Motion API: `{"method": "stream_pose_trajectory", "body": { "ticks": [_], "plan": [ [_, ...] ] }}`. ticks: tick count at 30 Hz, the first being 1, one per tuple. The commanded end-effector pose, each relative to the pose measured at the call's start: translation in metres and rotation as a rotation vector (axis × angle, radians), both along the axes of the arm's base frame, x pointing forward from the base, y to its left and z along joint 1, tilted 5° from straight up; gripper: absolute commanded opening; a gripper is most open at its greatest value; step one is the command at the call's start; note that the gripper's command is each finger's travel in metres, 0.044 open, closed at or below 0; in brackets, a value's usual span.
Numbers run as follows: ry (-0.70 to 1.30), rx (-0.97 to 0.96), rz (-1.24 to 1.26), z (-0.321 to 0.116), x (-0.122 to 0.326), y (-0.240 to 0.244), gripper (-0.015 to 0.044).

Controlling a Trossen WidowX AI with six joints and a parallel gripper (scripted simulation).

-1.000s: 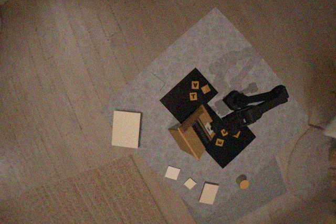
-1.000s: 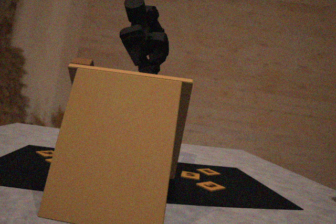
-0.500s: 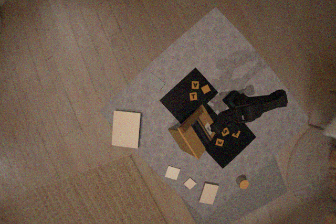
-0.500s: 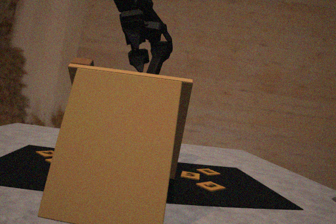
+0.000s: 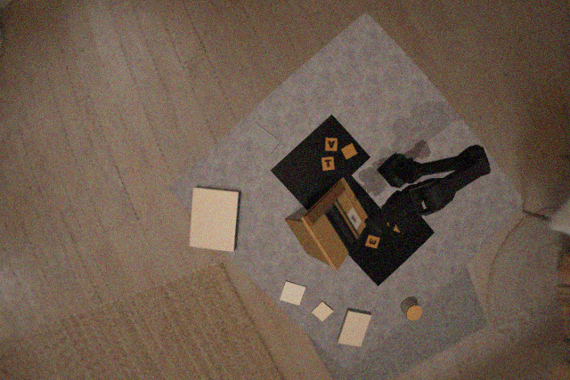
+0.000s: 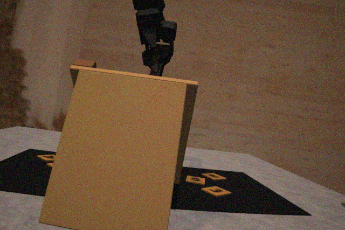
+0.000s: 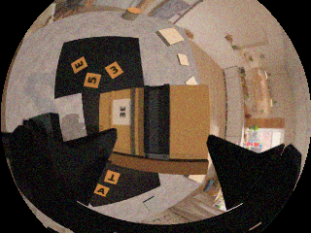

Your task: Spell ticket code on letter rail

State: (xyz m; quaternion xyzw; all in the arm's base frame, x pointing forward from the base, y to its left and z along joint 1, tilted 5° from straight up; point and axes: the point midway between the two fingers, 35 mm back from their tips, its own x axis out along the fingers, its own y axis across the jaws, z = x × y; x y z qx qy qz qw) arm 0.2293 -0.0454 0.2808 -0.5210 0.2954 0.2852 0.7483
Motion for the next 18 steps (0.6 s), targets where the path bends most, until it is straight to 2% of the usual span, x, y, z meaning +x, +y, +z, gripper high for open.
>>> {"method": "stream_pose_trajectory", "body": {
  "ticks": [1, 3, 7, 13, 18],
  "plan": [
    [0.000, -0.002, -0.007, 0.000, 0.000, 0.001, 0.0440],
    [0.000, -0.002, -0.007, 0.000, 0.000, 0.001, 0.0440],
    [0.017, -0.023, 0.073, -0.008, 0.008, 0.011, 0.0340],
    [0.087, -0.135, 0.413, -0.050, 0.035, 0.064, 0.0340],
    [0.136, -0.301, 0.730, -0.098, 0.041, 0.110, 0.0340]
  ]
}}
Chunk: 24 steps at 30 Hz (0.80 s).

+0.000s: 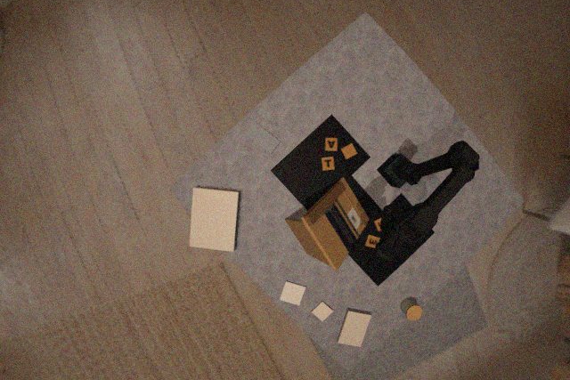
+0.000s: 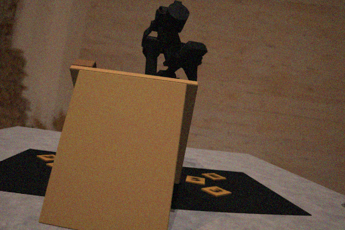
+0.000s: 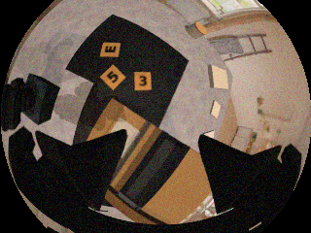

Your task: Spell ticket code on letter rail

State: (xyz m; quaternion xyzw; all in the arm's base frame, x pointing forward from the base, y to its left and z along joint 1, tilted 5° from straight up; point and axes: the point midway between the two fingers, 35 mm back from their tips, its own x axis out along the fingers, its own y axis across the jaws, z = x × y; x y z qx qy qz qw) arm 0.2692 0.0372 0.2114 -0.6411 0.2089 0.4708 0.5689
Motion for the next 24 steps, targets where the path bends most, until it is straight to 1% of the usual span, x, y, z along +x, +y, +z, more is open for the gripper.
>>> {"method": "stream_pose_trajectory", "body": {
  "ticks": [1, 4, 8, 15, 18, 24],
  "plan": [
    [0.037, -0.120, 0.250, -0.039, 0.001, 0.037, 0.0340],
    [0.068, -0.220, 0.467, -0.071, -0.003, 0.070, 0.0340],
    [0.096, -0.361, 0.775, -0.114, -0.019, 0.111, 0.0340],
    [0.115, -0.624, 1.341, -0.189, -0.075, 0.165, 0.0340],
    [0.114, -0.678, 1.453, -0.202, -0.081, 0.179, 0.0340],
    [0.114, -0.681, 1.460, -0.203, -0.081, 0.180, 0.0340]
  ]
}}
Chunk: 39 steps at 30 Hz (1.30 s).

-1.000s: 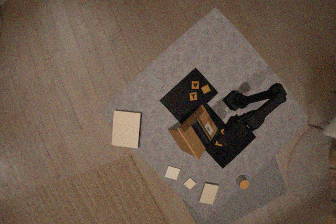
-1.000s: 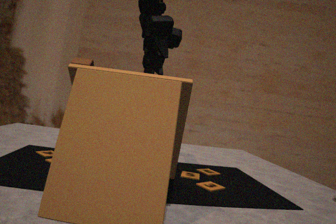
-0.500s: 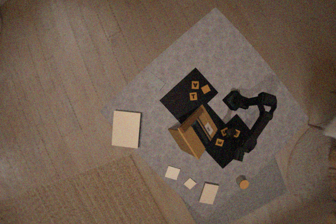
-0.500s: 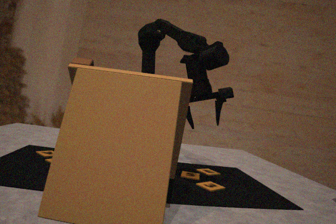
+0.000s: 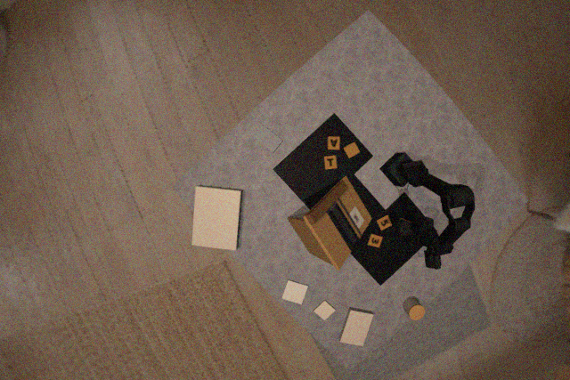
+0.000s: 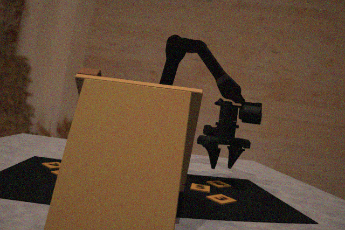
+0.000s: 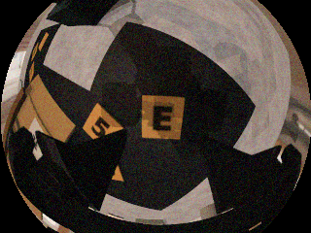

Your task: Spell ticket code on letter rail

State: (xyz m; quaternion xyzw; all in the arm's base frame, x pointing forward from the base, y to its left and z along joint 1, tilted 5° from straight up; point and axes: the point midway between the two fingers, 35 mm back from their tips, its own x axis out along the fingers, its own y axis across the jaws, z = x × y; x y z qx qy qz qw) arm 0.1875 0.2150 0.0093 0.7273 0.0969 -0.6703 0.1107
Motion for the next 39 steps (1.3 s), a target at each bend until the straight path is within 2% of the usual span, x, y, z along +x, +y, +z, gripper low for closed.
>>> {"method": "stream_pose_trajectory", "body": {
  "ticks": [1, 6, 12, 39],
  "plan": [
    [-0.009, -0.006, 0.021, -0.001, 0.001, 0.002, 0.0340],
    [-0.009, -0.007, 0.021, -0.005, -0.001, 0.000, 0.0340],
    [-0.009, -0.007, 0.021, -0.033, 0.002, -0.001, 0.0340],
    [-0.009, -0.007, 0.021, -0.053, 0.003, -0.002, 0.0340]
  ]
}}
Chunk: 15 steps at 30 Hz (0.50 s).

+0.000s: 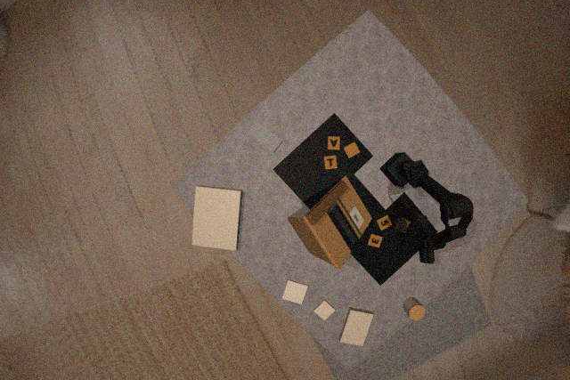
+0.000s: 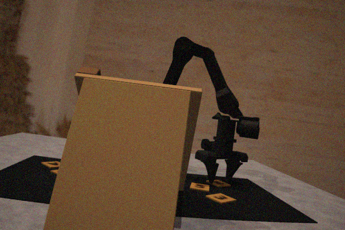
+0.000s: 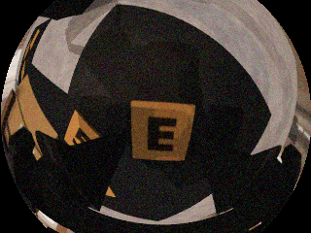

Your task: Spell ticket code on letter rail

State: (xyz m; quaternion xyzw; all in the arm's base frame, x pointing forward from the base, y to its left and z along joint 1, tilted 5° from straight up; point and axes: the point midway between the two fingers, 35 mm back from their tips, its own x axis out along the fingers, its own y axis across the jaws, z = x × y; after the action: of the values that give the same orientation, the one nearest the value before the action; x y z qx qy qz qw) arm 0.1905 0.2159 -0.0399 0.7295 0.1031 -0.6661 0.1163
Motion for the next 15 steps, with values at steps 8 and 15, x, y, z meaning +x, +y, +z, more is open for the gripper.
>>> {"method": "stream_pose_trajectory", "body": {
  "ticks": [8, 15],
  "plan": [
    [-0.001, -0.009, 0.004, -0.0042, -0.0005, -0.0025, 0.0340],
    [-0.001, -0.009, 0.004, -0.0042, -0.0005, -0.0025, 0.0307]
  ]
}}
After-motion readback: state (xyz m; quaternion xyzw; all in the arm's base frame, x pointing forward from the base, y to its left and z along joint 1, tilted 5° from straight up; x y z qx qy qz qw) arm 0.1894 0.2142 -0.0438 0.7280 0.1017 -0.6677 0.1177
